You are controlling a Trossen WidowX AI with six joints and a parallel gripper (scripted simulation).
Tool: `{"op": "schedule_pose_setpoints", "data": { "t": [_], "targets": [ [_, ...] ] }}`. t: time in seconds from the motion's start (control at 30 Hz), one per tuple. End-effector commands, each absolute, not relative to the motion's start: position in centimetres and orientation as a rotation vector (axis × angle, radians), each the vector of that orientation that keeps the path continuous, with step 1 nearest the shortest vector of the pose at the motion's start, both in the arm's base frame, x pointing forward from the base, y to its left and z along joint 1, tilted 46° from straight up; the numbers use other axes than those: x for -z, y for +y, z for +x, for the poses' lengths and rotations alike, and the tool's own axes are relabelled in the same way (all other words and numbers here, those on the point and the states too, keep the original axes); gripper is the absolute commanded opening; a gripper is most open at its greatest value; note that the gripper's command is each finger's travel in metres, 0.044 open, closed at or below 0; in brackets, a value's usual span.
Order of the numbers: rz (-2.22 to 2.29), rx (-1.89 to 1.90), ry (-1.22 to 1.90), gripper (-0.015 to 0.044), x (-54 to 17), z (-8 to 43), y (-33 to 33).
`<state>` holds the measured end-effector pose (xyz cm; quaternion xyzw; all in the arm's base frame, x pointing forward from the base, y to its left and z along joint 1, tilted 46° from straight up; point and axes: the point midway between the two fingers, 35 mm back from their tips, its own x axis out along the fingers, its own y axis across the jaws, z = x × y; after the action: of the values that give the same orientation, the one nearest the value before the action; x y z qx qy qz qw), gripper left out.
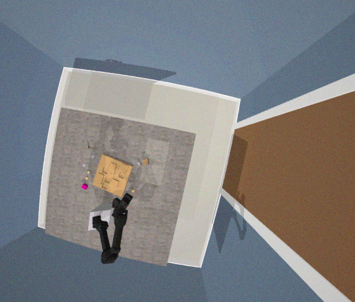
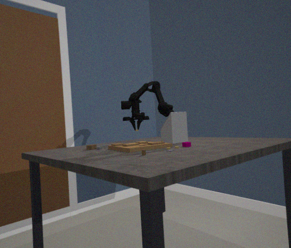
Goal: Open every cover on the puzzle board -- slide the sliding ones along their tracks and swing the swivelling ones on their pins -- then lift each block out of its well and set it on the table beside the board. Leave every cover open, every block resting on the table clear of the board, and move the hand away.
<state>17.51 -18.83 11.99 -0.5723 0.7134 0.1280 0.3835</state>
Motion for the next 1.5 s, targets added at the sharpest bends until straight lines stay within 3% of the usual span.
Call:
{"op": "schedule_pose_setpoints", "data": {
  "t": [0.0, 1.47],
  "targets": [
    [-1.454, -0.341, 1.821, 0.008, -11.3, 17.5, -19.2],
    [-1.454, -0.34, 1.821, 0.008, -6.4, 17.2, -24.3]
  ]
}}
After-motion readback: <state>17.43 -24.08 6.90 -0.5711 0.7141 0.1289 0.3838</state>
